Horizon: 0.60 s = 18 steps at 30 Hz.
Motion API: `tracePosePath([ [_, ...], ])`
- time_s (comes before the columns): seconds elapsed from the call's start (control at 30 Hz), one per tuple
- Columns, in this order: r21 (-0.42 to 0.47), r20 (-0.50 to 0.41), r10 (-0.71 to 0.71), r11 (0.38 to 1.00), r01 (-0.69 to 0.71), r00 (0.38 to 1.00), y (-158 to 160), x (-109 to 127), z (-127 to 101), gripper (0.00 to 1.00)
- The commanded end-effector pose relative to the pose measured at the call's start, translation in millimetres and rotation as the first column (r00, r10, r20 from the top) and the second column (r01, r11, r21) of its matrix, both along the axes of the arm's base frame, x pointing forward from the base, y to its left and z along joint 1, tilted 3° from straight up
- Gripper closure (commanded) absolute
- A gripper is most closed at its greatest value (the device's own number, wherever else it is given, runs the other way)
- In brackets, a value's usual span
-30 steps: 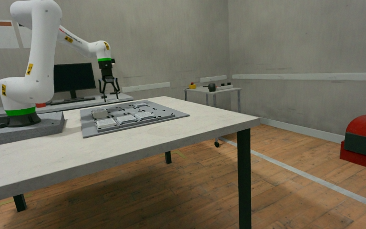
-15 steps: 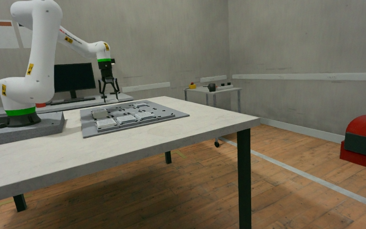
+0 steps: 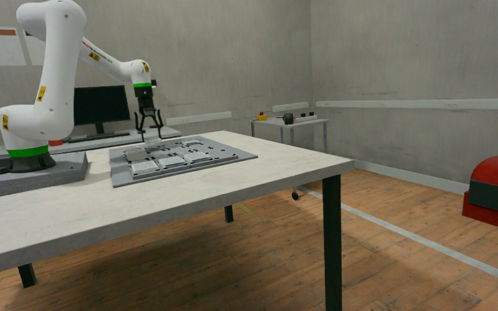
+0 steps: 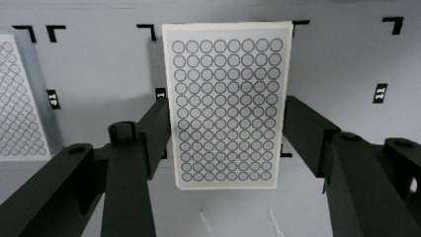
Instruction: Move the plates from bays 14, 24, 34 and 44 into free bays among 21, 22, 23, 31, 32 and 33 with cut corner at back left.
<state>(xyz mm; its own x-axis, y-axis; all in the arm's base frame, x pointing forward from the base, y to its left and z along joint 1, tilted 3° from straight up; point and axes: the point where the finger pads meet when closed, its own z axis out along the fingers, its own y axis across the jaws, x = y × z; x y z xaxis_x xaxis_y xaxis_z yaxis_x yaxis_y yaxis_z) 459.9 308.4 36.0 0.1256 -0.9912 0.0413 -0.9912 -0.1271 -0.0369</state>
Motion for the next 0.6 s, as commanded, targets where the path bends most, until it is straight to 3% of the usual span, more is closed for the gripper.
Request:
tracePosePath([
  [0.0,0.001,0.001,0.000,1.000,0.000,1.000,0.2,0.7,-2.3,0.90],
  [0.57,0.001,0.001,0.000,1.000,0.000,1.000,-0.7,1.7,-22.2,0.90],
])
